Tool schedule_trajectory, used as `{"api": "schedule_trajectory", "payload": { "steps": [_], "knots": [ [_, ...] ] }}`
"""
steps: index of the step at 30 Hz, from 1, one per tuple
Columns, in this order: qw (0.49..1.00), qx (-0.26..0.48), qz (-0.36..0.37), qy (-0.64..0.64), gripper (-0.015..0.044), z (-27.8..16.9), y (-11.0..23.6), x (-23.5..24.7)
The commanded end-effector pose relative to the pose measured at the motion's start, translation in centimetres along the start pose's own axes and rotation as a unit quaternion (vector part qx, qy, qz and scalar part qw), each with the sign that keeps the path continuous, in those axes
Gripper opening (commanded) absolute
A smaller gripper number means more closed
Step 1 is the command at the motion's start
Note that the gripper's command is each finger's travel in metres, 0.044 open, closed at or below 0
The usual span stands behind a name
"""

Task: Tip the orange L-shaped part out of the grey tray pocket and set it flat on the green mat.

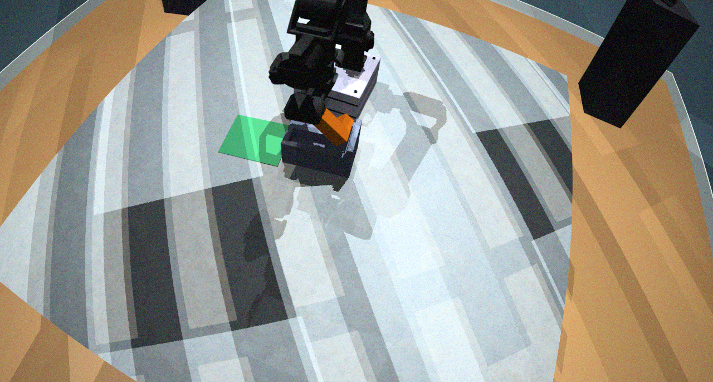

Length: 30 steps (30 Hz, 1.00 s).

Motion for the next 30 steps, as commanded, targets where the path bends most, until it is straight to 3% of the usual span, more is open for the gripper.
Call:
{"api": "schedule_trajectory", "payload": {
  "steps": [1,13,30],
  "knots": [
    [1.000,0.002,0.001,-0.002,0.0000,0.0,0.8,0.0],
    [1.000,0.002,0.001,-0.002,0.0000,0.6,1.1,0.1],
    [1.000,-0.002,0.001,-0.002,0.0000,6.8,0.9,1.0]
  ]
}}
Point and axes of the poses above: the point midway between the two fingers, 35 mm back from their tips, its own y axis back along the fingers, its own x axis across the jaws, z = x × y, the point moved 10 cm from there along y, back along the fingers, and after that the axes turned 13 degrees about -y, right-handed, at the moved point
